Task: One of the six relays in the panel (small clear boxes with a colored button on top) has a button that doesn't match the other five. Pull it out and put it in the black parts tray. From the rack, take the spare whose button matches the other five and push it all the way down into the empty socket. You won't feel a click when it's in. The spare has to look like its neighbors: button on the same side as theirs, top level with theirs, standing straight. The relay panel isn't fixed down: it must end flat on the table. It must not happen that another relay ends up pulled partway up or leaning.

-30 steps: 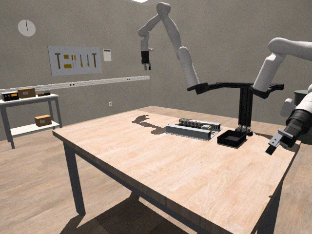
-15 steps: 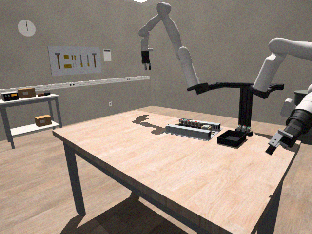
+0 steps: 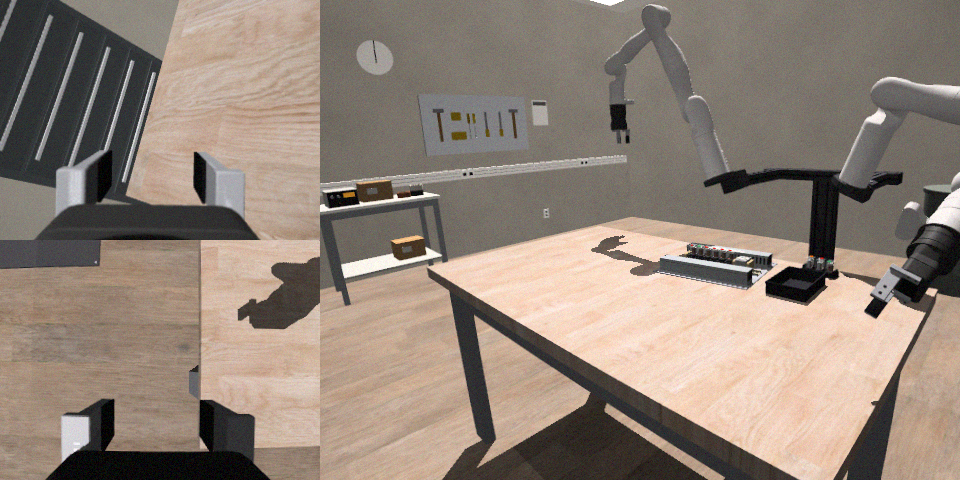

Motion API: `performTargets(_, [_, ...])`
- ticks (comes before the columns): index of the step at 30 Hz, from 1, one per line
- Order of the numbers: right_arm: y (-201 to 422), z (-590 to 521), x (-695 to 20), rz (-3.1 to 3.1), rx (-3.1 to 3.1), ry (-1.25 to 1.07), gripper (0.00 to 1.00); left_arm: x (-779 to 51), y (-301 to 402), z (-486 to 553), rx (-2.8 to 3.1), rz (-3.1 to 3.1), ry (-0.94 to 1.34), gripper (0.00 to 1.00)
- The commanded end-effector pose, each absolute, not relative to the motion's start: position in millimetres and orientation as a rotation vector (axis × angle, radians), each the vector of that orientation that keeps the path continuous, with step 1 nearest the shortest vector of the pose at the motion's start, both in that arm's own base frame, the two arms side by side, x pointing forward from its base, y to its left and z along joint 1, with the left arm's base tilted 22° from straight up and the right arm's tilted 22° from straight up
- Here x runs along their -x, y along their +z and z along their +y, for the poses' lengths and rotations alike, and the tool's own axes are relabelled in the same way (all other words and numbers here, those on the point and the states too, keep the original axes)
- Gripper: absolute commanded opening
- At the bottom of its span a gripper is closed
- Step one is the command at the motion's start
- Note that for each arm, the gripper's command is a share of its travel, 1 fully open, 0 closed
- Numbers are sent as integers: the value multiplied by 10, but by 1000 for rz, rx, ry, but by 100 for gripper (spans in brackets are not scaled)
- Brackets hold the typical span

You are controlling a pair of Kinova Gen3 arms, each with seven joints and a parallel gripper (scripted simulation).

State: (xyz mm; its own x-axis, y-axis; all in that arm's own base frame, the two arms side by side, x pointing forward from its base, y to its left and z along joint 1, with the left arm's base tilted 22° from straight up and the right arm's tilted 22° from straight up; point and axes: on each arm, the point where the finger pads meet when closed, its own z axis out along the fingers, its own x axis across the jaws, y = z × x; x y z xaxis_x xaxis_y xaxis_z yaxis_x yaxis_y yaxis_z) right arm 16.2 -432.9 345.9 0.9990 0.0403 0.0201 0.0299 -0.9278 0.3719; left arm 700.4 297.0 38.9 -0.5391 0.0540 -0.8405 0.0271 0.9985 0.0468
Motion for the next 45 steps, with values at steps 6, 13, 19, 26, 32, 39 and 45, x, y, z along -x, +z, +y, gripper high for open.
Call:
performTargets(6, [3465, -4330, -162, 50, -2759, 39, 100, -7010, 404, 2966, -58, 2139, 35, 100])
performTargets(13, [3465, -4330, -162, 50, -2759, 39, 100, -7010, 404, 2966, -58, 2139, 35, 100])
performTargets(19, [3465, -4330, -162, 50, -2759, 39, 100, -7010, 404, 2966, -58, 2139, 35, 100])
performTargets(26, [3465, -4330, -162, 50, -2759, 39, 100, -7010, 404, 2966, -58, 2139, 35, 100])
performTargets(32, [3465, -4330, -162, 50, -2759, 39, 100, -7010, 404, 2966, -58, 2139, 35, 100])
performTargets(39, [3465, -4330, -162, 50, -2759, 39, 100, -7056, 387, 2820, -24, 2166, 5, 100])
performTargets(45, [3465, -4330, -162, 50, -2759, 39, 100, -7112, 367, 2645, 17, 2197, -31, 100])
